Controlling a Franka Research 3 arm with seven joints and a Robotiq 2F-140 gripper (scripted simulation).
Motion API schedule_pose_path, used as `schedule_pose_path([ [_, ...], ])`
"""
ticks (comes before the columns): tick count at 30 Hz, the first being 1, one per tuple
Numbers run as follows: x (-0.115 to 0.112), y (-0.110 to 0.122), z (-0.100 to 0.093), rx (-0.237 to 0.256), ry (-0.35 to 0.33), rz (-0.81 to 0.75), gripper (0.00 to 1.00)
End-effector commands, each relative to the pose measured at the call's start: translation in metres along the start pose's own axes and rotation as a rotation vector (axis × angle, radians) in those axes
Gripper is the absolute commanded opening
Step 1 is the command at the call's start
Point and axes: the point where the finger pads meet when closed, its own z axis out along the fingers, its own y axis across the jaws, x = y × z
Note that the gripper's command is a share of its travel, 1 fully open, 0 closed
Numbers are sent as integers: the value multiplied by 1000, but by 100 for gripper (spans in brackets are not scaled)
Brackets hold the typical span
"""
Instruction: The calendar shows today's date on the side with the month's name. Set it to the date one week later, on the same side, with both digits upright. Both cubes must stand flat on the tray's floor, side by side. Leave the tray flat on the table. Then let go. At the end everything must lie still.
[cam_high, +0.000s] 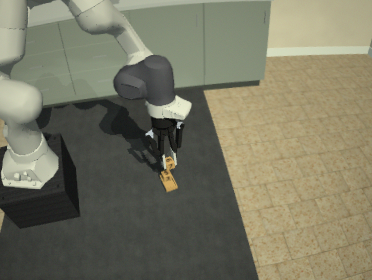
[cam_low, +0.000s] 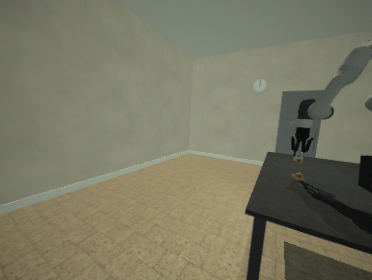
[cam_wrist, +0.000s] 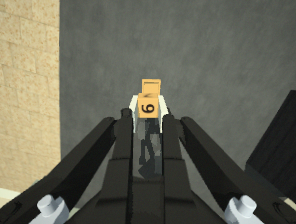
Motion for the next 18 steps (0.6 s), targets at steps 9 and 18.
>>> schedule_pose_path([
  [9,11,5,4,-21,-10,-204,17],
  [18,19,5,5,-22,-13,-355,17],
])
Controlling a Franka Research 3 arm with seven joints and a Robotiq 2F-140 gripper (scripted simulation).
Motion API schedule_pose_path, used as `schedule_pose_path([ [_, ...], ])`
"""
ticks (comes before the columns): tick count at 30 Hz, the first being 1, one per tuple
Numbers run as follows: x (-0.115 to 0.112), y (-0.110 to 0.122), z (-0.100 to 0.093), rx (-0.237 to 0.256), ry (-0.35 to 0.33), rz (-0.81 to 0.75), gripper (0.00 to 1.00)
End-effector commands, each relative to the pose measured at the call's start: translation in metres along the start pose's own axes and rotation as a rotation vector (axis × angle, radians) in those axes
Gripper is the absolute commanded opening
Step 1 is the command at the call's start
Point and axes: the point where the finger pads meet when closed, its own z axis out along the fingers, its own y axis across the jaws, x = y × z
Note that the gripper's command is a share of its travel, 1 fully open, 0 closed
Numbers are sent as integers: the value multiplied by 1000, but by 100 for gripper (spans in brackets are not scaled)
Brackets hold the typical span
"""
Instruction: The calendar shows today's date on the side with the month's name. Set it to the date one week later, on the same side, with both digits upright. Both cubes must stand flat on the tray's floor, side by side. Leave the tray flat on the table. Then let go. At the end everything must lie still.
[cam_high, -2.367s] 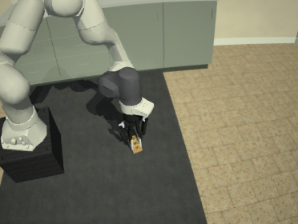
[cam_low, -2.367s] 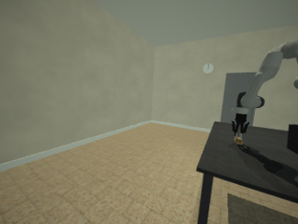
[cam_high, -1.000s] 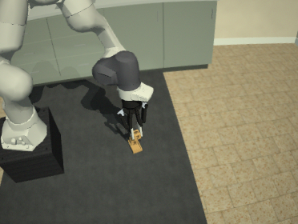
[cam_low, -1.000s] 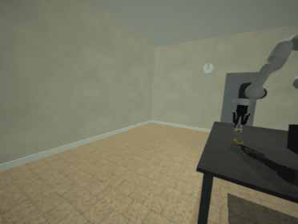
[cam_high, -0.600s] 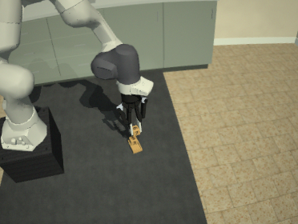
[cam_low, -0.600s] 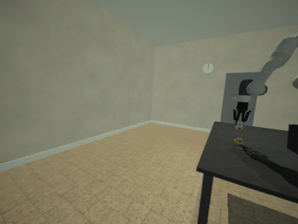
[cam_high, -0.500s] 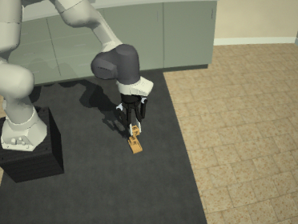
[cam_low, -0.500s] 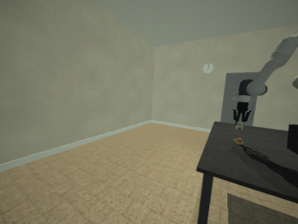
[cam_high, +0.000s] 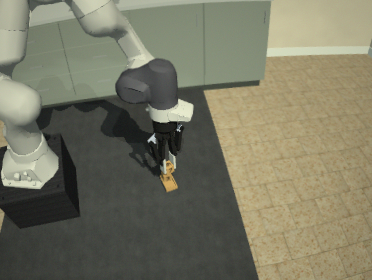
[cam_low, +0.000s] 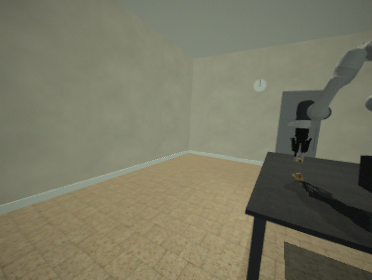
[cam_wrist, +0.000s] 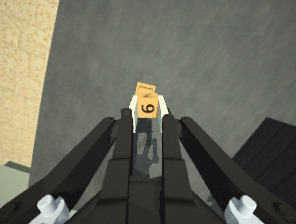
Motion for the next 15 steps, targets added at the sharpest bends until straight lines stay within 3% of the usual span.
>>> schedule_pose_path([
  [1,8,-2,-1,16,3,-170,17],
  [15,21,1,1,15,3,-424,17],
])
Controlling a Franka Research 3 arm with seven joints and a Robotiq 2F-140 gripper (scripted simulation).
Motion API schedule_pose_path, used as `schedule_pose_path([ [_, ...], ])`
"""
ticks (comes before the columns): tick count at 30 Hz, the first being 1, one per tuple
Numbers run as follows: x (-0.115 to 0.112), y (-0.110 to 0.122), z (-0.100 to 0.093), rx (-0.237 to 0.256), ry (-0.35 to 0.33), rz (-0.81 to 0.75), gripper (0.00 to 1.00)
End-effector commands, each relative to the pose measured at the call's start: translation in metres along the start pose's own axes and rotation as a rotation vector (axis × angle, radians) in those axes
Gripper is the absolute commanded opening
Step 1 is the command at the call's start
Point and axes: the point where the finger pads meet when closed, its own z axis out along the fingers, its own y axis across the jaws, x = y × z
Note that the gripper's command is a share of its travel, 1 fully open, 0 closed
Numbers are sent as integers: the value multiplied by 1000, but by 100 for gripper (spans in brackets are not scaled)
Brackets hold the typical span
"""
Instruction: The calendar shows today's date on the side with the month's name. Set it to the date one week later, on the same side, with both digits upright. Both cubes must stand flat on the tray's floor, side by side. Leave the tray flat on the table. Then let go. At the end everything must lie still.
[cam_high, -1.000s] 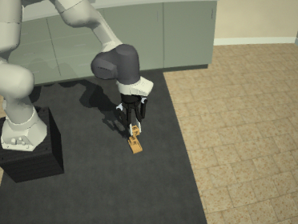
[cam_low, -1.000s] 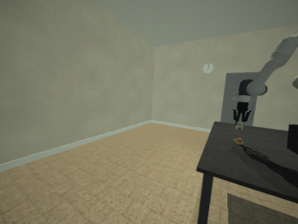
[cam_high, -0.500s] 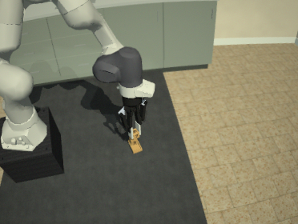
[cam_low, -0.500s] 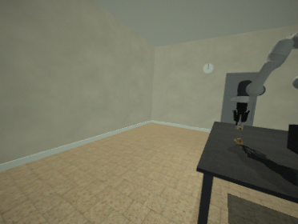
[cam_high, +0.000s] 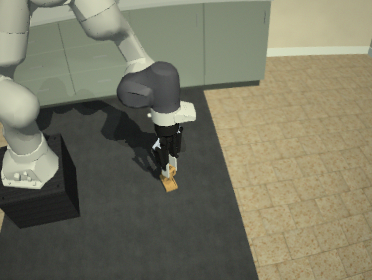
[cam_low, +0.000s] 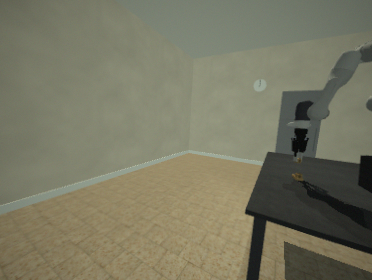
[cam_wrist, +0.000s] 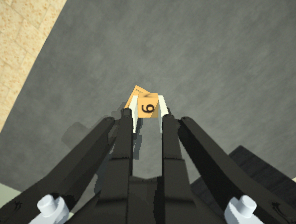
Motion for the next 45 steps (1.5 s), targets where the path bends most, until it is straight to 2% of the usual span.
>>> schedule_pose_path([
  [1,7,-1,-1,20,8,-174,17],
  [45,50,24,2,16,23,-972,17],
])
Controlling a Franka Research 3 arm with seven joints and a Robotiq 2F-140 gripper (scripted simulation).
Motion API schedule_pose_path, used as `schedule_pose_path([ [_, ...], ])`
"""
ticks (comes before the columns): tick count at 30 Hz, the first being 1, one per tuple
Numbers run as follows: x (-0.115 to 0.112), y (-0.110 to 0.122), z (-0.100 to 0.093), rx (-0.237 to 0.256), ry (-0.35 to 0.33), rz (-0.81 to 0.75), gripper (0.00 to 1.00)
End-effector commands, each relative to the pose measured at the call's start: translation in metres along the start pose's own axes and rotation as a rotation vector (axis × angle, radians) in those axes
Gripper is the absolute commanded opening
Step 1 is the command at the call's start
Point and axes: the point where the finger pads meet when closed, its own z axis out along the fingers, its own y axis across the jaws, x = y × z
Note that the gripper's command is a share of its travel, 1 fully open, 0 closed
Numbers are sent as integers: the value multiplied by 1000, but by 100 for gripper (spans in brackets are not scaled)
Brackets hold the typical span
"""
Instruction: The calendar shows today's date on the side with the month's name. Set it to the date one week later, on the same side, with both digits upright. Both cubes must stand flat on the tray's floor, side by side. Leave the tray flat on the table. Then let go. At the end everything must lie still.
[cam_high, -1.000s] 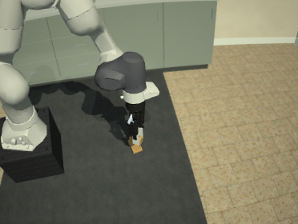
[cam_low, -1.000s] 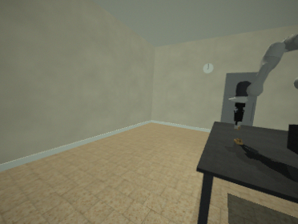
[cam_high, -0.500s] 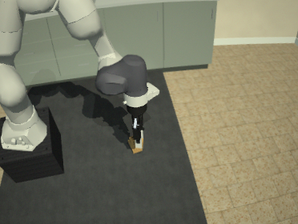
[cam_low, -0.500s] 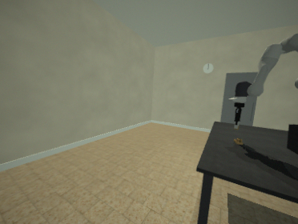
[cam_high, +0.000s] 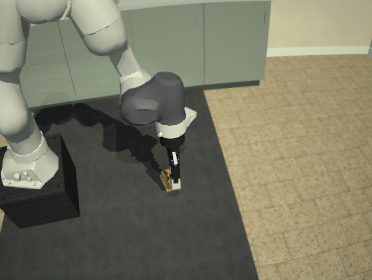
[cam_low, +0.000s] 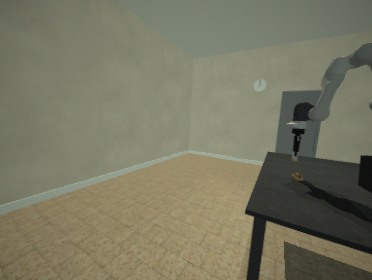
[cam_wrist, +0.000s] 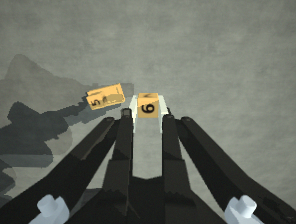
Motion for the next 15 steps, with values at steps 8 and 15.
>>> schedule_pose_path([
  [8,4,7,-1,12,11,-229,17],
  [15,4,7,-1,12,11,-229,17],
])
